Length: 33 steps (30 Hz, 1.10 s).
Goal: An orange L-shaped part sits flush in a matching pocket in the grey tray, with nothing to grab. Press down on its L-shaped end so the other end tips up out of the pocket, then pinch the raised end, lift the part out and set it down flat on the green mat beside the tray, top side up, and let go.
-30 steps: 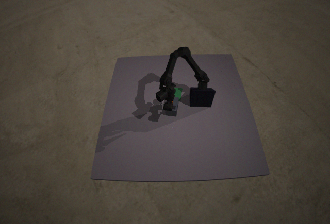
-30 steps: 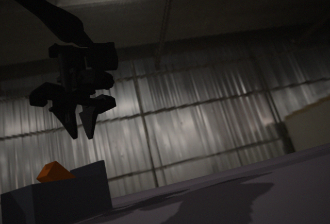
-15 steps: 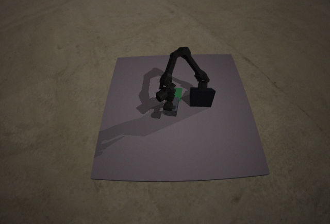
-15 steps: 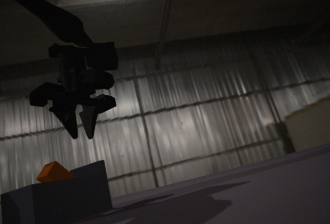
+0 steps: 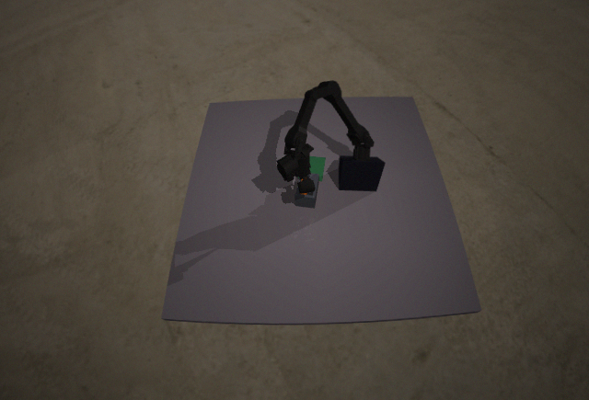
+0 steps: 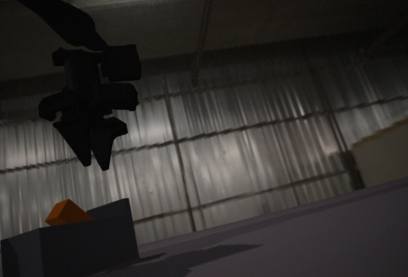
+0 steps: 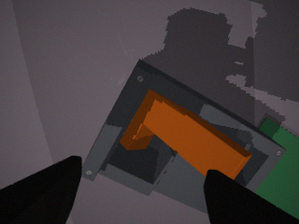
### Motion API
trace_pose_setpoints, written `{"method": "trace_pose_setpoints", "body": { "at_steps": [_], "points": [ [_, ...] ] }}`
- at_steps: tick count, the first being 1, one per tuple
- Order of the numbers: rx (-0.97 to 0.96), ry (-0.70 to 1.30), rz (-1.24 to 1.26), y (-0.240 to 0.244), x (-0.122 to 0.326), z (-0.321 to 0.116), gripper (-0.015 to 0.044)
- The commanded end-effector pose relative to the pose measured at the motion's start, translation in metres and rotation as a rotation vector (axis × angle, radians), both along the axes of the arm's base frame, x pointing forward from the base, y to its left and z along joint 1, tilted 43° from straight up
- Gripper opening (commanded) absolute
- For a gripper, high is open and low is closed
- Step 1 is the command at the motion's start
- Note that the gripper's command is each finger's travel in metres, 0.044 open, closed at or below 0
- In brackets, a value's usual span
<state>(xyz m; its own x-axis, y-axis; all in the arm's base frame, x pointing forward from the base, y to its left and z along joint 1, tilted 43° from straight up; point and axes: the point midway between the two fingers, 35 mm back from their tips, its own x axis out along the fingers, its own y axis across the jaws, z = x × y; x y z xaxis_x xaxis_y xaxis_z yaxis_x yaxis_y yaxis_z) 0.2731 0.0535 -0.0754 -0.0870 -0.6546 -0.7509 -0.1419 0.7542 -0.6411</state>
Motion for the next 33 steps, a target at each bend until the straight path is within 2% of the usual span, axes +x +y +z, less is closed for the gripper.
{"method": "trace_pose_setpoints", "body": {
  "at_steps": [1, 6, 11, 33],
  "points": [
    [0.038, 0.352, 0.388, -0.022, -0.004, 0.018, 0.0280],
    [0.079, 0.648, 0.716, -0.038, -0.008, 0.033, 0.0280],
    [0.099, 0.788, 0.871, -0.046, -0.011, 0.040, 0.0280],
    [0.099, 0.793, 0.877, -0.056, -0.012, 0.030, 0.0280]
  ]
}}
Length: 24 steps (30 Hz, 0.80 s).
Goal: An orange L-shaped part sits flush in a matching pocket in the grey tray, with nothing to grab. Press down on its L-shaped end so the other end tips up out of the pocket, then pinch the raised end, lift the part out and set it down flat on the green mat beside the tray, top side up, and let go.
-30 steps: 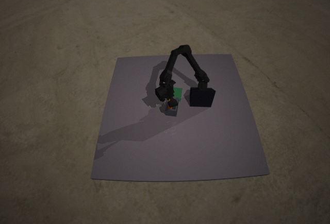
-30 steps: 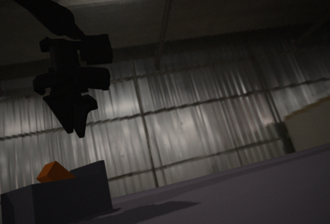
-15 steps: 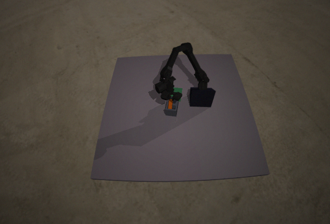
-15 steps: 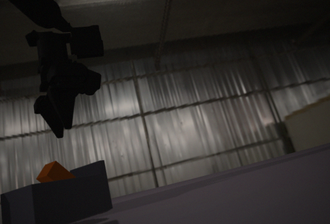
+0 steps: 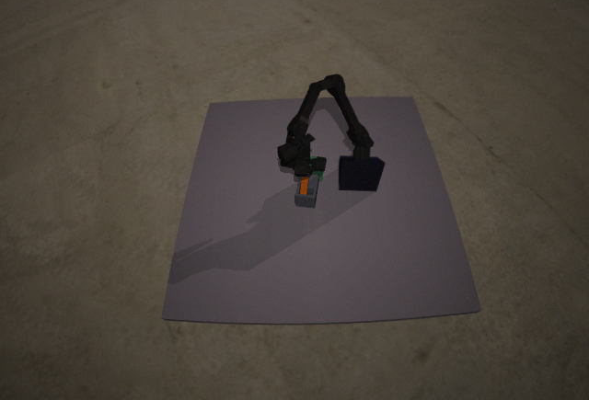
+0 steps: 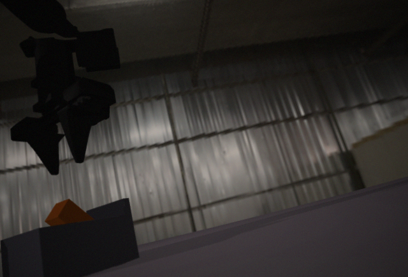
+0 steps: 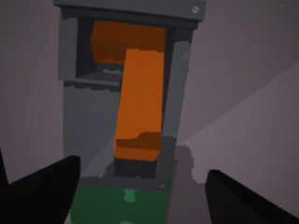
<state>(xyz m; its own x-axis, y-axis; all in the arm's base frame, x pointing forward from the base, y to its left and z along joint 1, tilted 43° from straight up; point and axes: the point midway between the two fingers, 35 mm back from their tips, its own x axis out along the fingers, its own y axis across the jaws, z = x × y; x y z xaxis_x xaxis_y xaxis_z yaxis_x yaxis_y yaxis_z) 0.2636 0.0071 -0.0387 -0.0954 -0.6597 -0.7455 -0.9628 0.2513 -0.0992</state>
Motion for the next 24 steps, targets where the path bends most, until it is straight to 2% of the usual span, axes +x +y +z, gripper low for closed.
{"method": "trace_pose_setpoints", "body": {
  "at_steps": [1, 24],
  "points": [
    [-0.006, 0.016, 0.009, -0.013, -0.003, -0.011, 0.0280],
    [-0.007, 0.016, 0.009, -0.038, -0.006, -0.038, 0.0280]
  ]
}}
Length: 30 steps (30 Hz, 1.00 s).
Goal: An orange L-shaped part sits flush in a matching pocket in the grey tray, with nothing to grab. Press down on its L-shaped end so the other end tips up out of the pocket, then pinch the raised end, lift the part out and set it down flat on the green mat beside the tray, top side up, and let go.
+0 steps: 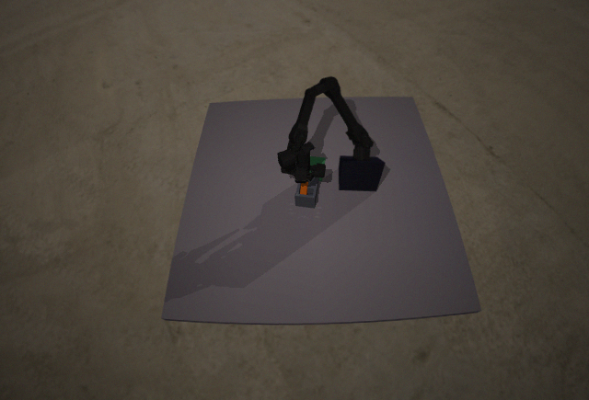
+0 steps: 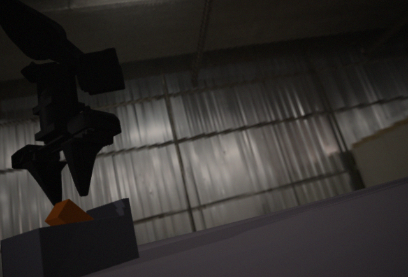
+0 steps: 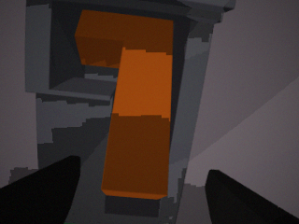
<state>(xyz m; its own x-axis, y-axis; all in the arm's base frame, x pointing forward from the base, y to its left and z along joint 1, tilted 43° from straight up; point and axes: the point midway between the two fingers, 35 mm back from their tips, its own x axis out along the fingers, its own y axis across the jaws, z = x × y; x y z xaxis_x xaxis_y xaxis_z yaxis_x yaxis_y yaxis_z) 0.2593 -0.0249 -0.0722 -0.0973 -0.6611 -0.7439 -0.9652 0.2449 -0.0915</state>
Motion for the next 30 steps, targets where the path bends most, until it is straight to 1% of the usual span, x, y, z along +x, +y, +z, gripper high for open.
{"method": "trace_pose_setpoints", "body": {
  "at_steps": [1, 18, 23, 30],
  "points": [
    [-0.006, 0.007, 0.002, -0.007, -0.002, -0.006, 0.0280],
    [-0.008, 0.008, 0.002, -0.022, -0.006, -0.021, 0.0280],
    [-0.003, 0.002, -0.001, -0.019, -0.004, -0.020, 0.0149],
    [-0.003, 0.002, -0.001, -0.019, -0.004, -0.020, 0.0102]
  ]
}}
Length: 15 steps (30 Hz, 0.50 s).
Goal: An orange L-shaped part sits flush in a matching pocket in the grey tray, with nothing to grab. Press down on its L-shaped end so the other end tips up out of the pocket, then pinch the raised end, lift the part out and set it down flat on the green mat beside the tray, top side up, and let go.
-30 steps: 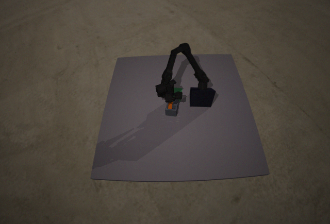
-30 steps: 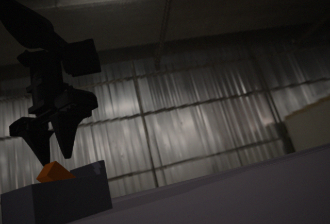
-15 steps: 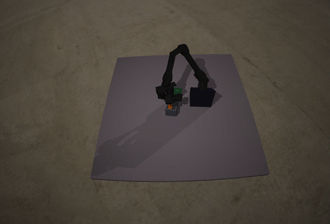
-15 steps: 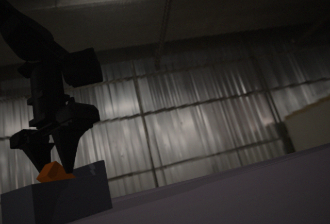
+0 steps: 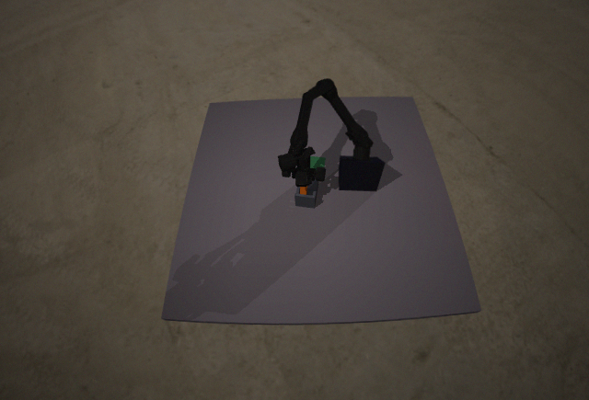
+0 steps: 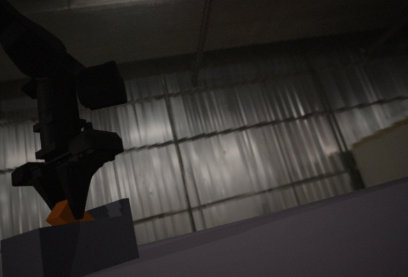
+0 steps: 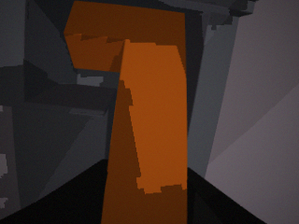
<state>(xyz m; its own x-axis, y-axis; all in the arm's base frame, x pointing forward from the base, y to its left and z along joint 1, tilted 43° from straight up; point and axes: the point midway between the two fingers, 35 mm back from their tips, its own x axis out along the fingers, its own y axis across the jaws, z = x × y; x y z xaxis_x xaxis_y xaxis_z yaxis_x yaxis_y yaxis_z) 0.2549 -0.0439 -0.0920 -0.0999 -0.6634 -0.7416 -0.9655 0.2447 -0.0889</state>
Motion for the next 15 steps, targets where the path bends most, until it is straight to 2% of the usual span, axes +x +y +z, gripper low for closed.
{"method": "trace_pose_setpoints", "body": {
  "at_steps": [1, 3, 6, 15],
  "points": [
    [0.000, -0.001, -0.001, 0.0001, 0.0002, 0.0002, 0.0095],
    [0.000, -0.001, -0.001, 0.0001, 0.0002, 0.0002, 0.0082],
    [0.000, -0.001, -0.001, 0.0001, 0.0002, 0.0002, 0.0003],
    [-0.001, 0.000, -0.001, 0.0025, 0.0005, 0.0029, 0.0000]
  ]
}}
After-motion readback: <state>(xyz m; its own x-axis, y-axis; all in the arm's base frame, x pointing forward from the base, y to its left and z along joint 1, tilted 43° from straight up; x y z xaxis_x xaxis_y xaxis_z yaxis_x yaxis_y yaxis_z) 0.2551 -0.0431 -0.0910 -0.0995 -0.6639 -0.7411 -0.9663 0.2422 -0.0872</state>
